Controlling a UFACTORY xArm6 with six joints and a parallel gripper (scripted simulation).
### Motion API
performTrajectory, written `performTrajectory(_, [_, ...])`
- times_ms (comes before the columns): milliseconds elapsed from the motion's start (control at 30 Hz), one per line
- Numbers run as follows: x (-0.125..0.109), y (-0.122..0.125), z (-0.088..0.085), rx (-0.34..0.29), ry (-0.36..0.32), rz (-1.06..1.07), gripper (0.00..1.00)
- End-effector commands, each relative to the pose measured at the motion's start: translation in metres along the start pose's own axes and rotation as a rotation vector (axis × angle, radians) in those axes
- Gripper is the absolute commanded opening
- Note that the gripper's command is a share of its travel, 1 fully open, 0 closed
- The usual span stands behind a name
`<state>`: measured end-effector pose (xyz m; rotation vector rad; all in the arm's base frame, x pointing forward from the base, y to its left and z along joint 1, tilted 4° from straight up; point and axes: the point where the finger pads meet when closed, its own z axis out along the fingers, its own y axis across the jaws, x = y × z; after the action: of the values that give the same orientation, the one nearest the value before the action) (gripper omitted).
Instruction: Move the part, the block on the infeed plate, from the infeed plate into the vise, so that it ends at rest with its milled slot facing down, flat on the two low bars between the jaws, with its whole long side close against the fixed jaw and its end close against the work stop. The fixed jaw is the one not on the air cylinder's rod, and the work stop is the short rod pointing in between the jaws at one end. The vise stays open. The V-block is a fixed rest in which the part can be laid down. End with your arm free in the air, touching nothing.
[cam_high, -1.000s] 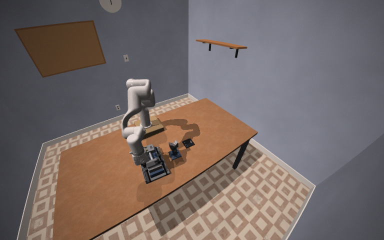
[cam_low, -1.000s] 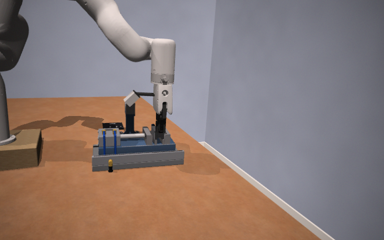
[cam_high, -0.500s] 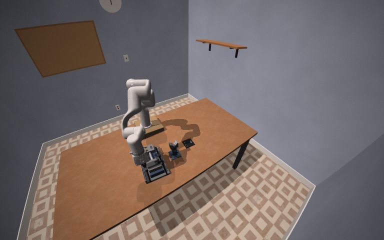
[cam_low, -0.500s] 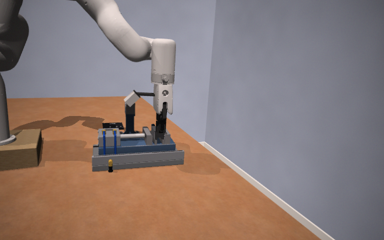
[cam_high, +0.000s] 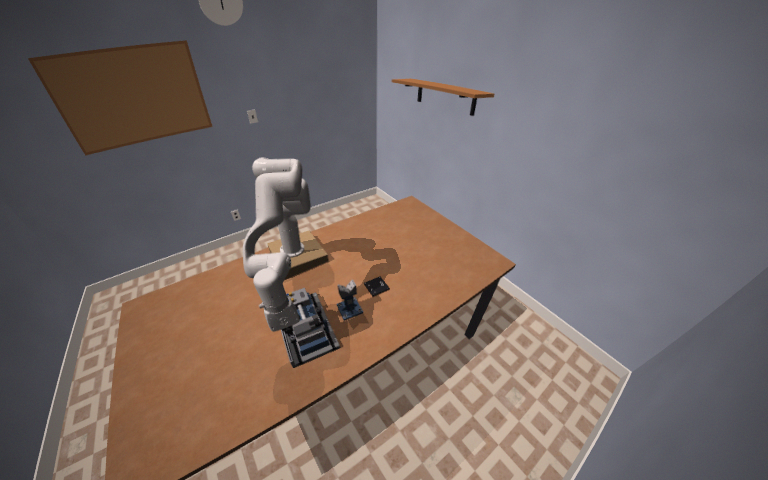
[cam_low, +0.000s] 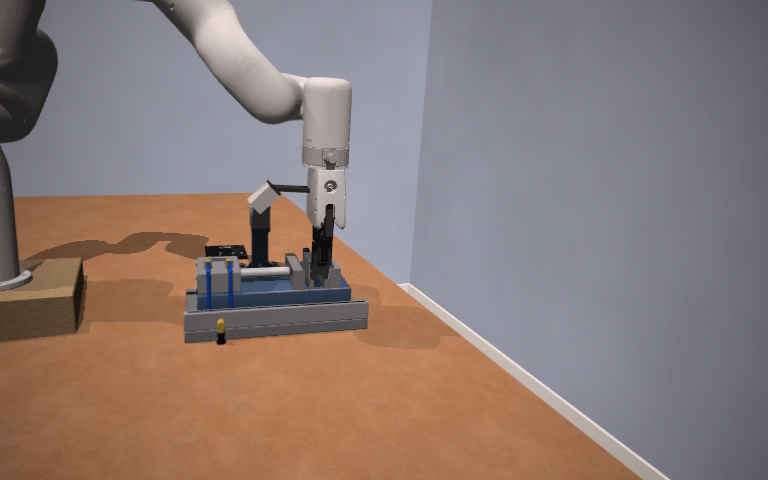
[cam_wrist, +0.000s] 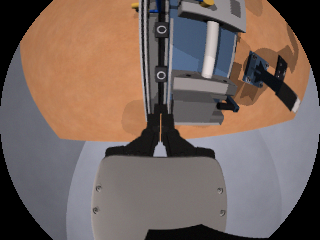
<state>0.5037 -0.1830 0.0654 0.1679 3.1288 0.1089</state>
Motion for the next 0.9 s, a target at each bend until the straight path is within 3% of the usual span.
performTrajectory(0, [-0.0015, -0.0004, -0.0016, 0.001, -0.005, 0.0, 0.0])
performTrajectory(867, [-0.0015, -0.0004, 0.0042, 0.001, -0.005, 0.0, 0.0])
